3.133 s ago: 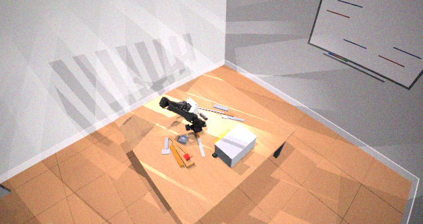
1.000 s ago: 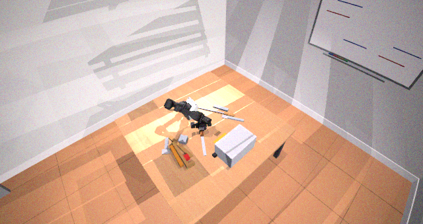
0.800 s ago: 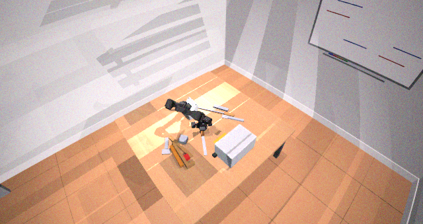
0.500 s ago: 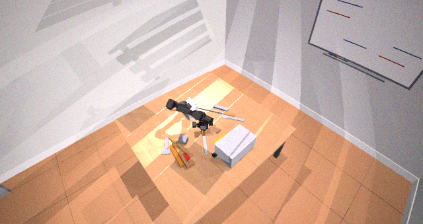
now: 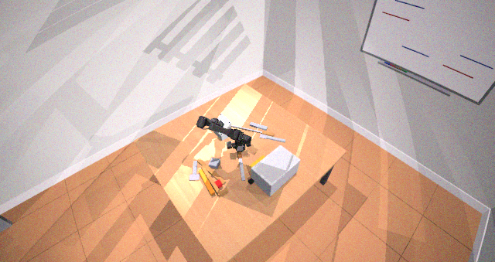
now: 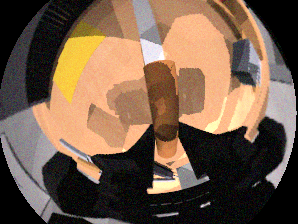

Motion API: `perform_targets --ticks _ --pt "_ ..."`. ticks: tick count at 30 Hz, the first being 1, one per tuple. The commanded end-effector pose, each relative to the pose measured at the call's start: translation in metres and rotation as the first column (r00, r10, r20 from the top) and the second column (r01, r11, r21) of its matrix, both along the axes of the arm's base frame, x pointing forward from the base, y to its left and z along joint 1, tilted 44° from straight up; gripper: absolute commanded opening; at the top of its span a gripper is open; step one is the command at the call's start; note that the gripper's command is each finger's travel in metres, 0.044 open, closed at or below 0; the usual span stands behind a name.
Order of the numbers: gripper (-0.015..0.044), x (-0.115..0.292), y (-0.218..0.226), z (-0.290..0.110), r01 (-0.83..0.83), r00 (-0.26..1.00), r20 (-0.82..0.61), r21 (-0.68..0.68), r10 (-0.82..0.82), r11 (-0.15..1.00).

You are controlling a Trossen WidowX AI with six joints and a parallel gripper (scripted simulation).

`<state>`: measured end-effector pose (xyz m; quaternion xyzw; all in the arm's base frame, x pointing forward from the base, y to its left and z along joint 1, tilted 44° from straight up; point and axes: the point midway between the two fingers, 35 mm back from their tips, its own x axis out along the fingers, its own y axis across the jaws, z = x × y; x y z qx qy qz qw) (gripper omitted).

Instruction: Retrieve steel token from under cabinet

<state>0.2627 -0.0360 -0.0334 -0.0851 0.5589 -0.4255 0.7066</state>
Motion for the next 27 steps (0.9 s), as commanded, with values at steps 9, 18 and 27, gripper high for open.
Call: perform_targets --ticks 9,18,27 --pt "0.0 -0.001 0.013 -0.011 -0.005 1.0 0.0 0.003 0.005 1.0" --pt "0.0 -0.003 0.022 -0.019 -0.005 1.0 0.0 0.004 0.005 1.0" --pt "0.0 -0.003 0.027 -0.024 -0.005 1.0 0.0 0.004 0.005 1.0"
